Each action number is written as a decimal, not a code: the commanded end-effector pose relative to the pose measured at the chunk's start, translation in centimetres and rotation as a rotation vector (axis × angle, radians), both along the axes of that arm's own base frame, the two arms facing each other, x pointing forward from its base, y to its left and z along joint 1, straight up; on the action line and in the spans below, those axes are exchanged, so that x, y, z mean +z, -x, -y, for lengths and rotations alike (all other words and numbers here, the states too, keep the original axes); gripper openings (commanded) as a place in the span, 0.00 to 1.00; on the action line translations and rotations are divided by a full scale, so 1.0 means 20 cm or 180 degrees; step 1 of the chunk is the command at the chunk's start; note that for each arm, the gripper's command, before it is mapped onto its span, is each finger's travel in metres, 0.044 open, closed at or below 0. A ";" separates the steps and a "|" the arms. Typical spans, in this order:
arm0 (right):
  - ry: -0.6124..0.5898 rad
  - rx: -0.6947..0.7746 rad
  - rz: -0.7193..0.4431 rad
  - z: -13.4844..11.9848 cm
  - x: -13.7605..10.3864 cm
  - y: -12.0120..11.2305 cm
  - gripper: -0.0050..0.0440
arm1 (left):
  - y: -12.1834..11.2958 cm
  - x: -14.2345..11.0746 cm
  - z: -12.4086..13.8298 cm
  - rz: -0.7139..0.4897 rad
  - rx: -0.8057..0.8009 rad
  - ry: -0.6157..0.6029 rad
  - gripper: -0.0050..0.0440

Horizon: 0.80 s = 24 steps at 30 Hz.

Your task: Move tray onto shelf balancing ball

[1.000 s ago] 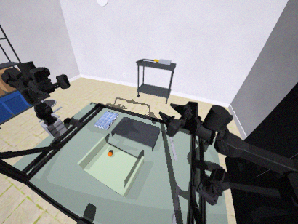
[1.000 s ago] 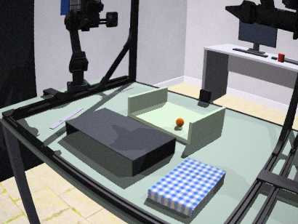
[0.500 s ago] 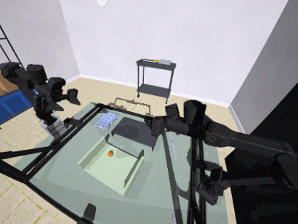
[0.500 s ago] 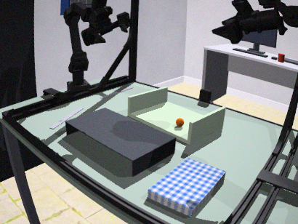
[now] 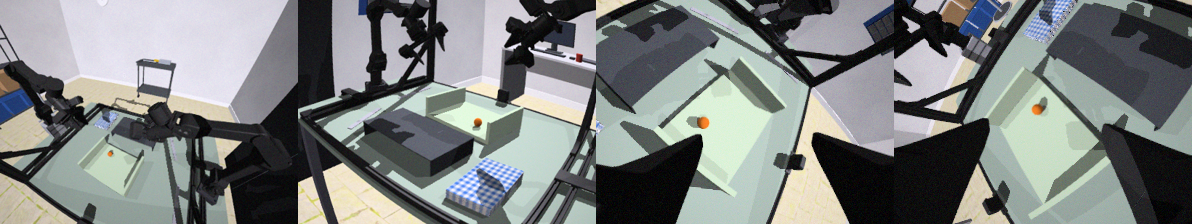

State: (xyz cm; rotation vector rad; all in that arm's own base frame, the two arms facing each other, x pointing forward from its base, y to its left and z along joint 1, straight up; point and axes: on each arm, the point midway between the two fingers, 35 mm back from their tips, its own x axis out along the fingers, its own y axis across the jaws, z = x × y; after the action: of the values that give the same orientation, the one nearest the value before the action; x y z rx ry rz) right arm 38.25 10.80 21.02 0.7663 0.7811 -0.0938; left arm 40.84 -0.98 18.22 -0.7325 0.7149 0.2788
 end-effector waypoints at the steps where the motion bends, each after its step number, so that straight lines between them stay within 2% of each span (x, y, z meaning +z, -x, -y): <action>1: -0.0238 -0.0212 -0.0601 -0.12 -0.10 -0.03 0.92 | -0.06 -0.14 0.02 -0.0538 0.0301 0.0317 0.92; 12: -0.0396 -0.0922 -0.1782 -0.33 -0.35 0.06 0.92 | -0.07 -0.46 0.04 -0.1562 0.1167 0.0773 0.92; 14: -0.0396 -0.0922 -0.1782 -0.33 -0.35 0.06 0.92 | -0.07 -0.46 0.04 -0.1562 0.1167 0.0773 0.92; 18: -0.0316 -0.1344 -0.2273 -0.41 -0.46 0.14 0.92 | -0.05 -0.60 0.05 -0.2010 0.1632 0.0888 0.92; 24: -0.0185 -0.1781 -0.2643 -0.48 -0.54 0.21 0.92 | -0.02 -0.73 0.06 -0.2410 0.2104 0.0936 0.92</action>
State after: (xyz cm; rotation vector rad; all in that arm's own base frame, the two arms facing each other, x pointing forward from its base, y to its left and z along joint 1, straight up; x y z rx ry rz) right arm 34.54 19.47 11.15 1.0010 1.2964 -0.8147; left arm 41.27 -1.88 5.01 -1.1301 1.1823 0.9968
